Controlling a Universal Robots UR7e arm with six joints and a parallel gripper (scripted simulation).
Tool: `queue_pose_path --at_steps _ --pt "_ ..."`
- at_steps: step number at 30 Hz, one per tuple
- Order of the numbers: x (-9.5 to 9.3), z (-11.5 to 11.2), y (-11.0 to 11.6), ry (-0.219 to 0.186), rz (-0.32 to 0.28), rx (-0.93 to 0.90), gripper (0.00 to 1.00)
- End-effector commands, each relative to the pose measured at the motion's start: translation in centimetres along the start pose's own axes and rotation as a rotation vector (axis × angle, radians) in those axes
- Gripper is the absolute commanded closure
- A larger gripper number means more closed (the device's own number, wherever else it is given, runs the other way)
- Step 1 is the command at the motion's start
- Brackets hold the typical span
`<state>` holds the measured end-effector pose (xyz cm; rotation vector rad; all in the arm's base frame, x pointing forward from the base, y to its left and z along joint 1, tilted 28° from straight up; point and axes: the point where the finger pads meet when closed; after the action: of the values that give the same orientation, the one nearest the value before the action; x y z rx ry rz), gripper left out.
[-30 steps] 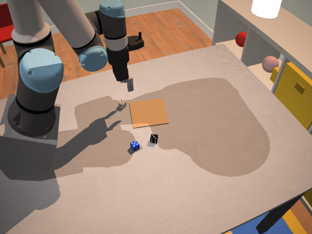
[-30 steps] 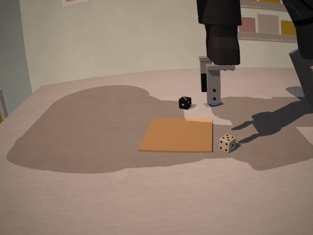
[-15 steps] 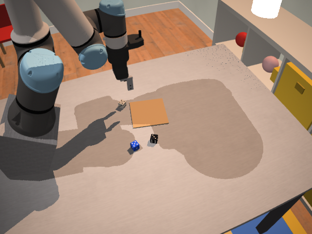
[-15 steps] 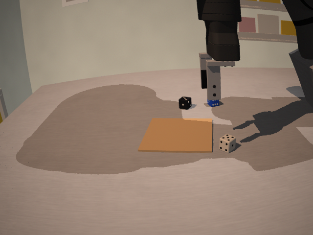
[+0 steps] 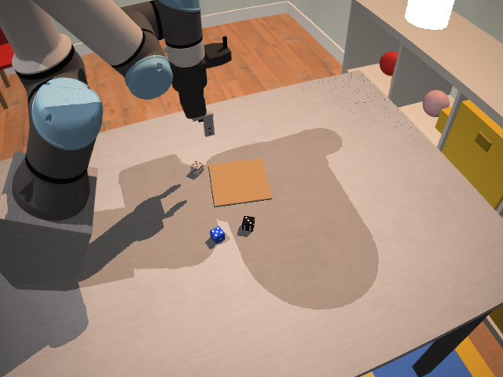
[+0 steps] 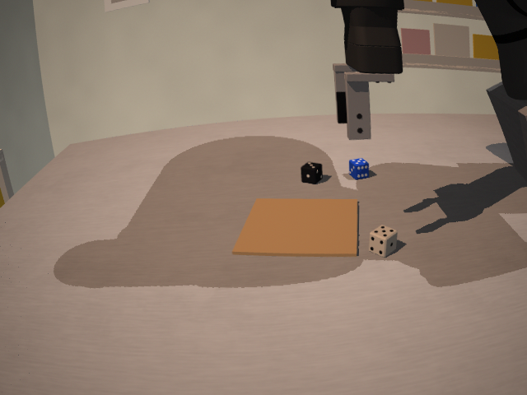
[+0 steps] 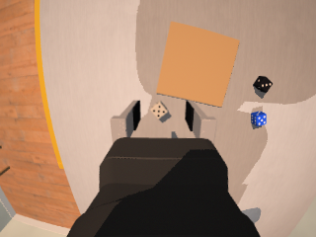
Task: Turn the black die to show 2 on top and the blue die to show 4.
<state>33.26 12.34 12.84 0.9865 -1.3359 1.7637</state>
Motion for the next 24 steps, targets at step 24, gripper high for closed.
queue_pose_path --at_steps 24 --pt "-0.4 3.0 -0.5 -0.001 -0.016 -0.281 0.0"
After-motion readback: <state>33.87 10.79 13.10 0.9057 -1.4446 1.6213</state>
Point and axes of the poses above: the point where the finger pads meet when closed, its own x axis back along the fingers, its own z axis across the jaws, y = z × x, and after that the axes turned 11 degrees about x, right-handed
